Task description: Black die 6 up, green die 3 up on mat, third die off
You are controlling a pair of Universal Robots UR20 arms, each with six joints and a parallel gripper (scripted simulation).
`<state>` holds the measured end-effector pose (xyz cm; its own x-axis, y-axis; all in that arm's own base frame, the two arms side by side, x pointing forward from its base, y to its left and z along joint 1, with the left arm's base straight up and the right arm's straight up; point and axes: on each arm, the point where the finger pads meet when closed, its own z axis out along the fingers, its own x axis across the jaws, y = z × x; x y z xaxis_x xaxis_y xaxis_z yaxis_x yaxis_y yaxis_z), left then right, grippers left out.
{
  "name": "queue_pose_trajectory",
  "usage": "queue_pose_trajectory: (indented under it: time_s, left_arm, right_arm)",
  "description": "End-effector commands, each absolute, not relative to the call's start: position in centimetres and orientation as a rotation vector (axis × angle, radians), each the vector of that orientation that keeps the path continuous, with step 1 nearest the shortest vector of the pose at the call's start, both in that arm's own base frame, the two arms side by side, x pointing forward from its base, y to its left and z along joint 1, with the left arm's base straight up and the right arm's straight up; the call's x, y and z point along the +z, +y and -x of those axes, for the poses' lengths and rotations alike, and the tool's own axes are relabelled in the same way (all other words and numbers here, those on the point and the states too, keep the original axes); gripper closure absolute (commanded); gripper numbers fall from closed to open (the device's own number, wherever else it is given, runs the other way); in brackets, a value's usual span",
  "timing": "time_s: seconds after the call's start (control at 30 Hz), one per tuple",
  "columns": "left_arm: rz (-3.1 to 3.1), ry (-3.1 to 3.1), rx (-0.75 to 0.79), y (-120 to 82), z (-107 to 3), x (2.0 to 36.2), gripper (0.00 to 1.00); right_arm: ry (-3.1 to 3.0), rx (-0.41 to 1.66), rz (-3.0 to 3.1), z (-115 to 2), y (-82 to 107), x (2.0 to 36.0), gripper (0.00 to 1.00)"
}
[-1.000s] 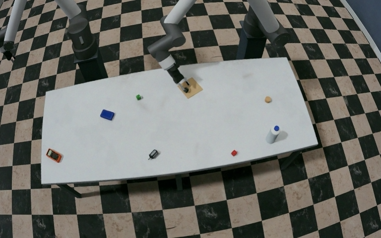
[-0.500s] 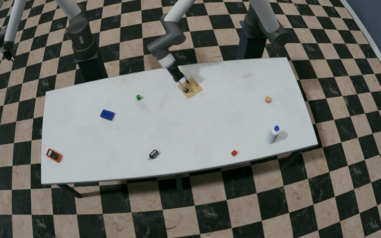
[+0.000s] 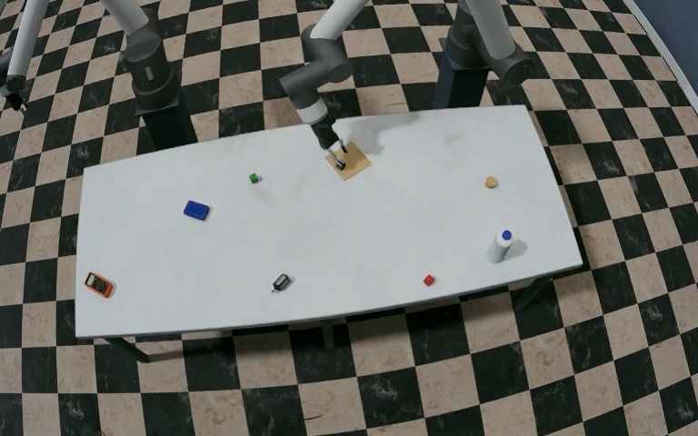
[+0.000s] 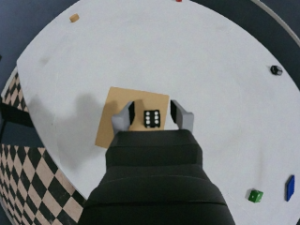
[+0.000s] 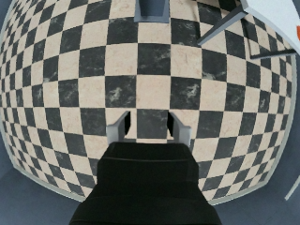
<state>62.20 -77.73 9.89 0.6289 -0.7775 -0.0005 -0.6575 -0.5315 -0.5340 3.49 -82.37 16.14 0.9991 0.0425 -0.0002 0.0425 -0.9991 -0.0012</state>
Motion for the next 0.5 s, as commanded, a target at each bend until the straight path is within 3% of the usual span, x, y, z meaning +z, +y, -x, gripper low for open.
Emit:
queue_pose_trajectory:
  time_s: [0.0,0.47]
  left_arm:
    - [2.397,1.146,-0.304,-77.66,-62.23,9.89,0.00]
    - [2.616,1.251,-0.165,-77.50,-62.44,10.01,0.00]
  right_arm:
    - [-0.067,0.000,3.141,-3.50,-82.42,16.20,0.00]
    - [-0.067,0.000,3.141,-3.50,-82.42,16.20,0.00]
